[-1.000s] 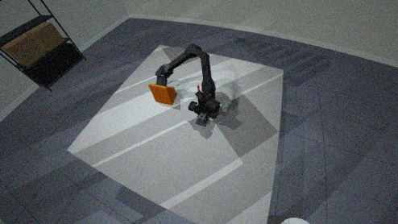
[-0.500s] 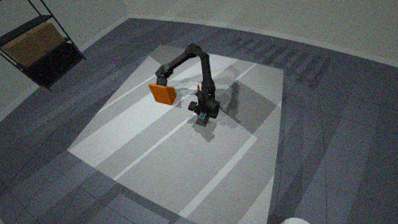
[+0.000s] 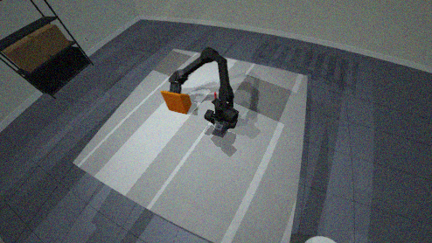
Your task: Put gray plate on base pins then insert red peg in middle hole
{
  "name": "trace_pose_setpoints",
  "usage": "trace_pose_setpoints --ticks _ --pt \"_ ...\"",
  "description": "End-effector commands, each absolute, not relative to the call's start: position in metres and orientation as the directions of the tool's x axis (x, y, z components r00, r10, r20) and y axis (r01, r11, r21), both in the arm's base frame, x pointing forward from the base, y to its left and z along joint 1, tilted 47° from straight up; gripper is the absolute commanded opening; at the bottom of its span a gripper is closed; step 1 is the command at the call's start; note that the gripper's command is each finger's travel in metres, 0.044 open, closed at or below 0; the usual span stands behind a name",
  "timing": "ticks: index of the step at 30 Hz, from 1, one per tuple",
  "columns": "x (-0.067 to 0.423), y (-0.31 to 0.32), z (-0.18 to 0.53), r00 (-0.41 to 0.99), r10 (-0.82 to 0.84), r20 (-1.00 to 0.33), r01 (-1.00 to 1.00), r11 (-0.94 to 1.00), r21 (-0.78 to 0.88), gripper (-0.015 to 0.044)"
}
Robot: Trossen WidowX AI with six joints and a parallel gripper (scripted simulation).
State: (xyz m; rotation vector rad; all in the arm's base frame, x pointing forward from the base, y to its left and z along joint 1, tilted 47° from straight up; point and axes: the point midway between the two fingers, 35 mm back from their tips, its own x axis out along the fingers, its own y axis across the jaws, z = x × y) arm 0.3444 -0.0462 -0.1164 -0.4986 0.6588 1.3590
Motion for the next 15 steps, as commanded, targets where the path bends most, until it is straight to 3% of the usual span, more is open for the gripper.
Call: trace_pose_setpoints --ticks 1,7,15 --pt "0.347 -0.064 -0.103 0.083 0.717 -0.692 -0.987 0.156 0.044 0.0440" --pt "0.337 -0.131 -0.039 0.075 0.718 -0.692 -0.987 0.152 0.051 0.0440" --pt "0.337 -0.135 -0.037 0.075 0.718 -0.692 -0.985 0.162 0.062 0.0440"
